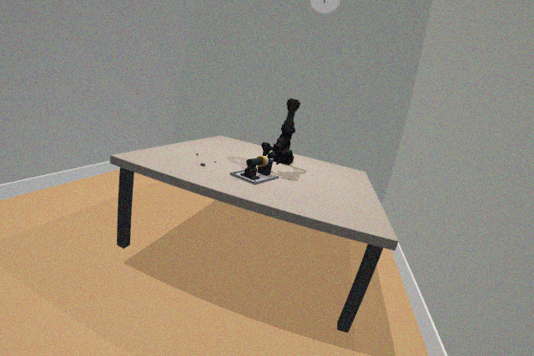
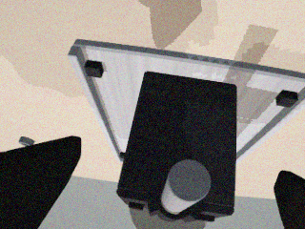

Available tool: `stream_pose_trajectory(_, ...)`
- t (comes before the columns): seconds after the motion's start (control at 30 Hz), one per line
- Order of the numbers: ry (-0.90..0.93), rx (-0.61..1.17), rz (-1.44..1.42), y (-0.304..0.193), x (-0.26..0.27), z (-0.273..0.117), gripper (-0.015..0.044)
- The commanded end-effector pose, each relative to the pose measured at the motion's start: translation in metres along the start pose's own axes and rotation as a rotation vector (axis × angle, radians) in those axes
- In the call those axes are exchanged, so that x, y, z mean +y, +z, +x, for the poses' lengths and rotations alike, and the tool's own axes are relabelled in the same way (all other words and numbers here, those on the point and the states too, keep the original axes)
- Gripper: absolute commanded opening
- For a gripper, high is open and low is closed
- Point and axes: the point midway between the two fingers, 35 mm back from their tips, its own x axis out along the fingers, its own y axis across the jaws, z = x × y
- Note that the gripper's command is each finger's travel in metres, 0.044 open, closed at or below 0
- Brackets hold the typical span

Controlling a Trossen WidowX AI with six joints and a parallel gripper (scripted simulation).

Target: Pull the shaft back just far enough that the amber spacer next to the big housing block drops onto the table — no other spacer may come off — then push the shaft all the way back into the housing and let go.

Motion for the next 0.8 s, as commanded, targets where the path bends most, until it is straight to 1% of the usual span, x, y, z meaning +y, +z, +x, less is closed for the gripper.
stream_pose_trajectory(0.0, -0.007, 0.002, -0.005, -0.0010, -0.0013, 0.0001, 0.0440)
stream_pose_trajectory(0.77, -0.007, 0.002, -0.005, -0.0011, -0.0014, 0.0050, 0.0440)
